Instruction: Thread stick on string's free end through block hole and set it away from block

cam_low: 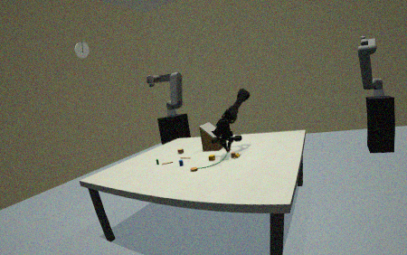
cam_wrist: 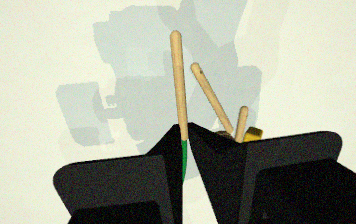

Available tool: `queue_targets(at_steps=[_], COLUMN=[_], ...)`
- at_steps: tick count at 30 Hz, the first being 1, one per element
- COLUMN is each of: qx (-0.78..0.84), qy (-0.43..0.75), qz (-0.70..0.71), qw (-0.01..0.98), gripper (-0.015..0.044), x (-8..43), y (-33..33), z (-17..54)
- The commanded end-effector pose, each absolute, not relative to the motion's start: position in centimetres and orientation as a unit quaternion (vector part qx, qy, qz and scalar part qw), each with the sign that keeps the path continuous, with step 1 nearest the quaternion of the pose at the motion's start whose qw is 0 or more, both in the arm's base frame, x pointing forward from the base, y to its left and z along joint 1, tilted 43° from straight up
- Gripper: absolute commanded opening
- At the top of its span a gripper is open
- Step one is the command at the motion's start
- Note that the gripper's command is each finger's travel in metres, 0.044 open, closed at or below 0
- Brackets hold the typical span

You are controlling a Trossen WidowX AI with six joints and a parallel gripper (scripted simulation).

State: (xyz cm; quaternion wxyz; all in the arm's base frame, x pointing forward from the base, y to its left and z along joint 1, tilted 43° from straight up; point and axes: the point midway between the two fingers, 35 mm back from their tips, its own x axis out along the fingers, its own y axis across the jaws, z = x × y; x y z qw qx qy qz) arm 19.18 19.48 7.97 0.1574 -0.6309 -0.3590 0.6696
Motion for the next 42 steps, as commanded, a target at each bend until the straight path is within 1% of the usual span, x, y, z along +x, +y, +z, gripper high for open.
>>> queue_targets(at_steps=[1,22,32,42], qx=[-0.634,-0.633,-0.631,-0.598], qy=[-0.364,-0.364,-0.358,-0.246], qz=[0.664,0.664,0.669,0.717], qw=[0.158,0.159,0.16,0.261], gripper=[0.0,0.0,0.0,0.0], x=[19.5,19.7,19.5,20.4], y=[19.3,17.5,17.5,17.8], z=[8.7,10.7,10.3,10.5])
